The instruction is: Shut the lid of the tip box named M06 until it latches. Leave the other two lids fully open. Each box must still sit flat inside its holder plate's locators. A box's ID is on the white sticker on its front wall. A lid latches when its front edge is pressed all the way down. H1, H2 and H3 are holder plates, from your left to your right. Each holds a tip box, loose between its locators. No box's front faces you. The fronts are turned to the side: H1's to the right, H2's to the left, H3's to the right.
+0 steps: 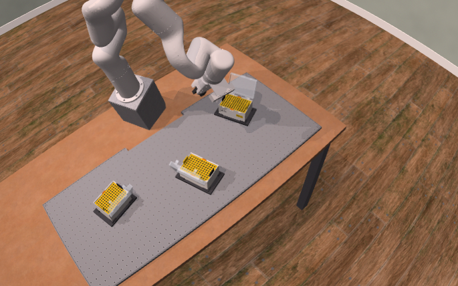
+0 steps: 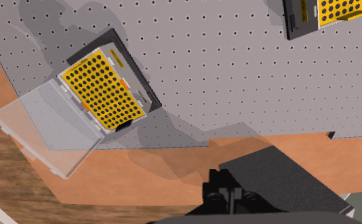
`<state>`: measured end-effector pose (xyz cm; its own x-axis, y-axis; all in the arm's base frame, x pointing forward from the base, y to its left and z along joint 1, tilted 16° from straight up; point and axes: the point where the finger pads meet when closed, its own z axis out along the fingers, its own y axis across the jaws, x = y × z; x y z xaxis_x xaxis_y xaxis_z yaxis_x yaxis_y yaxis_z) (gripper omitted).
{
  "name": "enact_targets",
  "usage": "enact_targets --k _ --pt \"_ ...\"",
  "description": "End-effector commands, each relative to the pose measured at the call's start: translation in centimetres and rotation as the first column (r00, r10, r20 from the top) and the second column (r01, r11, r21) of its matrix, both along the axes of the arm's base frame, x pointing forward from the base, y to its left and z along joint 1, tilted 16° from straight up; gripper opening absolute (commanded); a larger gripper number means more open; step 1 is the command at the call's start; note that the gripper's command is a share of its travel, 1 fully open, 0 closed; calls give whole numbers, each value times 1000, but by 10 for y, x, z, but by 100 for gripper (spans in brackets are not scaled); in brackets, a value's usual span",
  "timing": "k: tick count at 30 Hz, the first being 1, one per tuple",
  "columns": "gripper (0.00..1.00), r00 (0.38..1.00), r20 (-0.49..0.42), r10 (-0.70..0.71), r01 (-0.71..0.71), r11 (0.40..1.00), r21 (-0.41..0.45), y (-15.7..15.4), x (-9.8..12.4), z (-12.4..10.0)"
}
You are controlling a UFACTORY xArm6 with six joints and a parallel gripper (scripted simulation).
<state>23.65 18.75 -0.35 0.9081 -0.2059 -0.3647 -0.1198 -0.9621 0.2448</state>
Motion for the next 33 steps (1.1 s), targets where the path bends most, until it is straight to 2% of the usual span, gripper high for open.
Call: enact_targets --k 1,3,18,26,33 --pt "0 1000 4 -9 8 1000 2 5 27 2" --pt "0 1000 4 -9 8 1000 2 5 27 2" --pt "0 1000 4 -8 8 1000 2 16 101 7" --pt "0 1000 4 -8 8 1000 2 17 103 7" --pt "0 975 4 221 -221 975 30 9 137 13"
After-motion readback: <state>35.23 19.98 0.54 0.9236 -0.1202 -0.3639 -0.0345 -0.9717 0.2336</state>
